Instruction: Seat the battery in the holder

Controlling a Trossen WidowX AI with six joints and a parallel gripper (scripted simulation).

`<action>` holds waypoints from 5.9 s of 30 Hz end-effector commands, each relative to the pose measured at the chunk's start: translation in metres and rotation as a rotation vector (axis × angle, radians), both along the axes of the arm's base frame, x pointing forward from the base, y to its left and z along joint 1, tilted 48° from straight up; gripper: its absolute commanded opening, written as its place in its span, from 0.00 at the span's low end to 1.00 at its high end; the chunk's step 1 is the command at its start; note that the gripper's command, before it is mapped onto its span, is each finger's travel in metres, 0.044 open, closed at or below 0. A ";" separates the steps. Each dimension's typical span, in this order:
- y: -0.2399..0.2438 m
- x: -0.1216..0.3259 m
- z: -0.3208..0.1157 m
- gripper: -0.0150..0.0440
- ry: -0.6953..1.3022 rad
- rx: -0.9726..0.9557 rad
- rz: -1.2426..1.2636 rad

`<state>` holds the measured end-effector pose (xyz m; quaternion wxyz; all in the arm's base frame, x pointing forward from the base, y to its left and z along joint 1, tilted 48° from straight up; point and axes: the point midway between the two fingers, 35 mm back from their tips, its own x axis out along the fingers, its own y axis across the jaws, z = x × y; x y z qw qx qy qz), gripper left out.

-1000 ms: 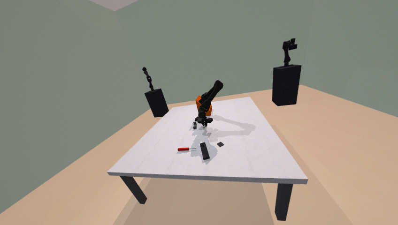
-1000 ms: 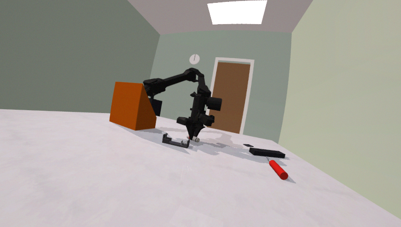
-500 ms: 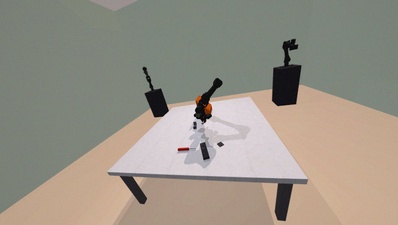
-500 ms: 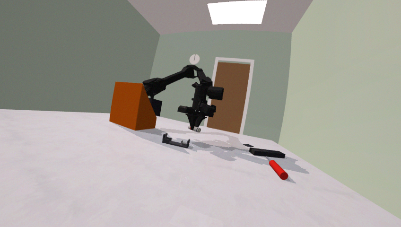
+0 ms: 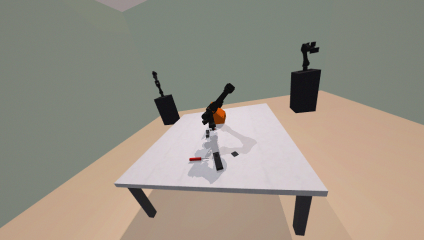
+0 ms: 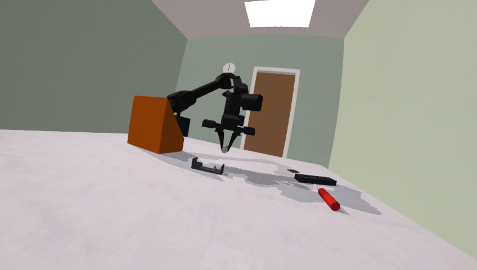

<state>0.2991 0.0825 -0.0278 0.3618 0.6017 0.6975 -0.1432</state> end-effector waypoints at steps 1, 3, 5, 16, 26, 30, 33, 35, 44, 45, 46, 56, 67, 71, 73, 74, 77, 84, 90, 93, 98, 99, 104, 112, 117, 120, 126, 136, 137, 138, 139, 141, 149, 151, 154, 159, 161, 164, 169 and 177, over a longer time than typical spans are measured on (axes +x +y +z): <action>-0.012 -0.001 -0.007 0.37 0.192 -0.009 -0.181; -0.017 -0.002 -0.011 0.37 0.281 -0.011 -0.263; -0.022 -0.003 -0.014 0.37 0.369 -0.013 -0.345; -0.047 -0.011 -0.032 0.37 0.857 -0.020 -0.793; -0.065 -0.019 -0.045 0.37 1.234 -0.023 -1.135; -0.065 -0.019 -0.045 0.37 1.235 -0.022 -1.134; -0.064 -0.019 -0.045 0.37 1.229 -0.019 -1.126; -0.063 -0.019 -0.046 0.37 1.235 -0.034 -1.120; -0.039 -0.025 -0.068 0.37 1.303 -0.235 -1.025; -0.037 -0.025 -0.070 0.37 1.308 -0.252 -1.016; -0.036 -0.026 -0.072 0.37 1.312 -0.265 -1.009; -0.034 -0.025 -0.074 0.37 1.328 -0.300 -0.987; -0.030 -0.022 -0.077 0.37 1.349 -0.372 -0.952; -0.028 -0.021 -0.078 0.37 1.357 -0.398 -0.939; -0.027 -0.020 -0.078 0.37 1.360 -0.411 -0.933; -0.027 -0.020 -0.079 0.37 1.362 -0.417 -0.929; -0.026 -0.019 -0.079 0.37 1.366 -0.437 -0.918; -0.023 -0.018 -0.081 0.37 1.378 -0.482 -0.895; -0.021 -0.017 -0.082 0.37 1.388 -0.517 -0.876; -0.020 -0.017 -0.082 0.37 1.390 -0.525 -0.871; -0.019 -0.014 -0.082 0.37 1.391 -0.525 -0.871; -0.019 -0.014 -0.082 0.37 1.391 -0.525 -0.871; -0.018 -0.010 -0.082 0.37 1.391 -0.524 -0.870; -0.017 -0.006 -0.082 0.37 1.394 -0.525 -0.868; -0.016 -0.003 -0.081 0.37 1.396 -0.527 -0.866; -0.016 -0.001 -0.081 0.37 1.397 -0.528 -0.865; -0.015 0.001 -0.081 0.37 1.399 -0.532 -0.861; -0.015 0.005 -0.080 0.37 1.401 -0.535 -0.858; -0.014 0.005 -0.080 0.37 1.401 -0.536 -0.857; -0.014 0.006 -0.080 0.37 1.401 -0.536 -0.857; -0.014 0.006 -0.080 0.37 1.401 -0.536 -0.857; -0.014 0.007 -0.080 0.37 1.401 -0.536 -0.857; -0.014 0.008 -0.079 0.37 1.401 -0.539 -0.855; -0.014 0.008 -0.080 0.37 1.401 -0.538 -0.855; -0.014 0.007 -0.080 0.37 1.397 -0.527 -0.862; -0.014 0.007 -0.082 0.37 1.390 -0.503 -0.876; -0.014 0.007 -0.083 0.37 1.384 -0.493 -0.881; -0.014 0.007 -0.084 0.37 1.378 -0.480 -0.889; -0.015 0.006 -0.086 0.37 1.371 -0.457 -0.903; -0.014 0.005 -0.089 0.37 1.360 -0.419 -0.925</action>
